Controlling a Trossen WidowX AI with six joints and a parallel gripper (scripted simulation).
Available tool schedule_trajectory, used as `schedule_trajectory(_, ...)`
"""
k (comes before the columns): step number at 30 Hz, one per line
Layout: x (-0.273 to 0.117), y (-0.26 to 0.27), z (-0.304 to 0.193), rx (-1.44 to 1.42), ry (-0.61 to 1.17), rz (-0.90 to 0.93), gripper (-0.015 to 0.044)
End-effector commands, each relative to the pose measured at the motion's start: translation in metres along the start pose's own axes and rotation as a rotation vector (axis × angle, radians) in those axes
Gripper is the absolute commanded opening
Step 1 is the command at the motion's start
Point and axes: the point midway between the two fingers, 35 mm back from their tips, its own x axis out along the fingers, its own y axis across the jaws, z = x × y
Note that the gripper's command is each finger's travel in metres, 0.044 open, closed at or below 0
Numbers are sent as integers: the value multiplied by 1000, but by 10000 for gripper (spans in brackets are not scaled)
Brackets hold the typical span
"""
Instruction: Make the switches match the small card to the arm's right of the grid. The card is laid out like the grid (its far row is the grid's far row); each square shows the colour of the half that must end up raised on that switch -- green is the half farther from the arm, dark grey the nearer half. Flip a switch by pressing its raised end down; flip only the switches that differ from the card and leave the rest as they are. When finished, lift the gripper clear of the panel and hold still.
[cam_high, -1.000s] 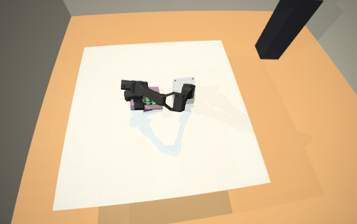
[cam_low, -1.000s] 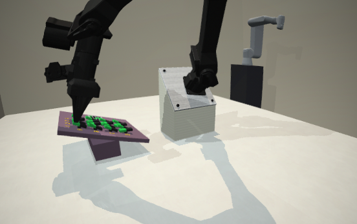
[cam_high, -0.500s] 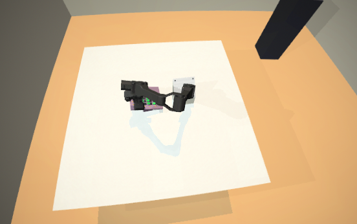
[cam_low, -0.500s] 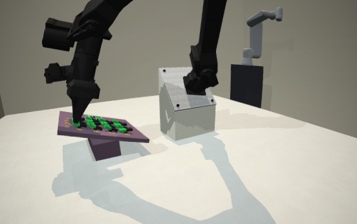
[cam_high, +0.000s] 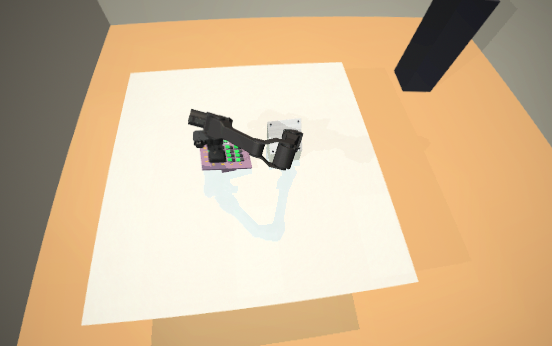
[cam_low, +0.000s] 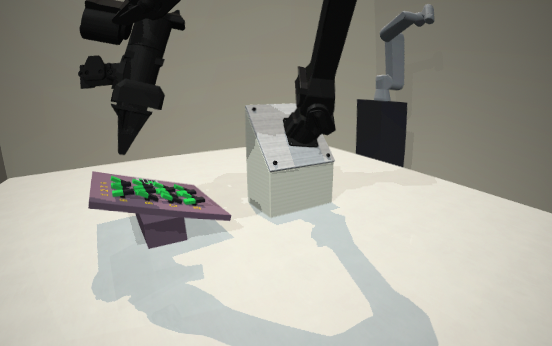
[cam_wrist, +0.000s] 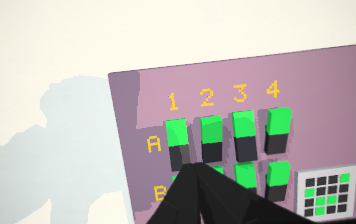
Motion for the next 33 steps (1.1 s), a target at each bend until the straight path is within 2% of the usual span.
schedule_trajectory(1,-10,3,-1,-7,-1,8,0)
schedule_trajectory(6,-10,-20,-1,-7,-1,8,0)
schedule_trajectory(10,-5,-20,0,-6,3,7,0)
schedule_trajectory(14,23,-20,0,-7,23,8,0)
schedule_trajectory(33,43,-19,0,-8,24,9,0)
